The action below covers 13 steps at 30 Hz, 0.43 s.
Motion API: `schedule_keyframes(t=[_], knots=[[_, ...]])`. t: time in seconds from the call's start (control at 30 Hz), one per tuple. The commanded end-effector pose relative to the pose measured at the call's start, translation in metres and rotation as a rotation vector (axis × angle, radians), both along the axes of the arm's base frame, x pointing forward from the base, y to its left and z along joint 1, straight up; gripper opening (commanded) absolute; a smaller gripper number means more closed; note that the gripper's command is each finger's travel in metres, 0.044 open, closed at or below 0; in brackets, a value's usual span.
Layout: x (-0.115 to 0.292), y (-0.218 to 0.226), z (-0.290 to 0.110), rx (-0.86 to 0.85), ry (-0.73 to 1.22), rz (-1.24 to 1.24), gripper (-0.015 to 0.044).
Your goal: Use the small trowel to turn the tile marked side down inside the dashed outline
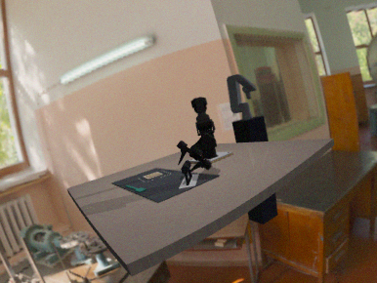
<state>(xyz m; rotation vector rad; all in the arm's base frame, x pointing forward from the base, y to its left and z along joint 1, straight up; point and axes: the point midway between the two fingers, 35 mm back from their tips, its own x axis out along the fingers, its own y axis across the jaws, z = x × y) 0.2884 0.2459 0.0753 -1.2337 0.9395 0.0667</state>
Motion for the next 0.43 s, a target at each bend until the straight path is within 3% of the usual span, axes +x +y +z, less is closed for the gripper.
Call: schedule_keyframes(t=[0.0,0.3,0.4], knots=[[-0.011,0.009,0.01,0.007,0.001,0.003,0.03],[-0.032,0.02,0.032,0.009,0.0,0.002,0.03],[-0.046,0.008,0.063,0.016,-0.005,-0.004,0.03]])
